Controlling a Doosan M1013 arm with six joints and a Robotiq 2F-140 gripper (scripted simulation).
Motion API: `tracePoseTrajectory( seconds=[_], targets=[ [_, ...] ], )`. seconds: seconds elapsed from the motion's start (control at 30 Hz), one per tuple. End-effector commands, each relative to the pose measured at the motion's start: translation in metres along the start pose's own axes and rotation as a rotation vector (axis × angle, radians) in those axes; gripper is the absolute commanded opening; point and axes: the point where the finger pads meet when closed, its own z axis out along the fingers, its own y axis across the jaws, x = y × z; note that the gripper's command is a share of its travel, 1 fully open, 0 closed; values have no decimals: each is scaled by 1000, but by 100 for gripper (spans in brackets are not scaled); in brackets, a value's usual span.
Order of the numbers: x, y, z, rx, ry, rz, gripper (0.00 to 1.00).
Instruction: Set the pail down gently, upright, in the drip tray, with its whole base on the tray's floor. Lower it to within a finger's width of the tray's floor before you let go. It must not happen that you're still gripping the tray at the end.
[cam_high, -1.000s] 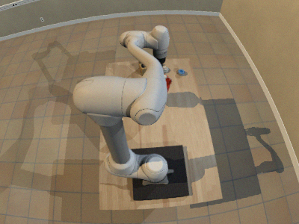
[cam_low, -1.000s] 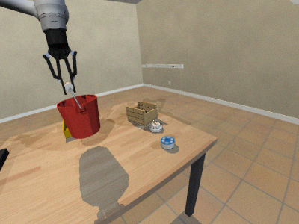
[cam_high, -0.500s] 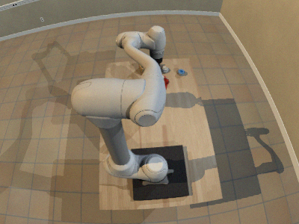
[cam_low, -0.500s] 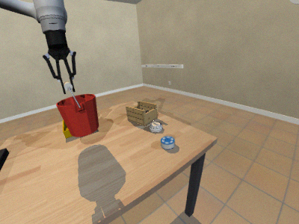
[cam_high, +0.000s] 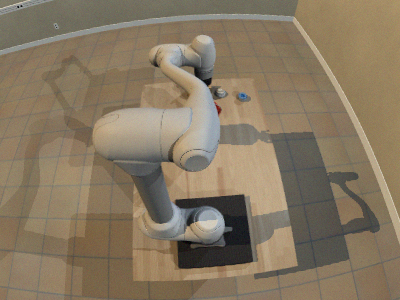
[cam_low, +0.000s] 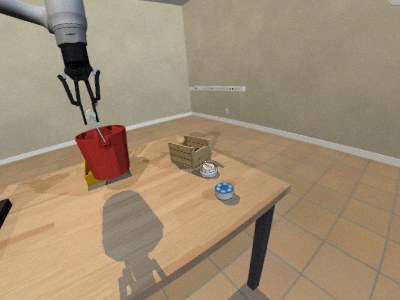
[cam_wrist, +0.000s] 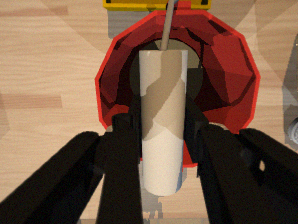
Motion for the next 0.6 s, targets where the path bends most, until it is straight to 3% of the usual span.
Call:
tracePoseTrajectory(
  seconds=[0.0, 0.57],
  targets=[
    [12, 0, -2, -5, -3, -1, 10],
    [53, -2, -2, -6, -2, -1, 10]
  ],
)
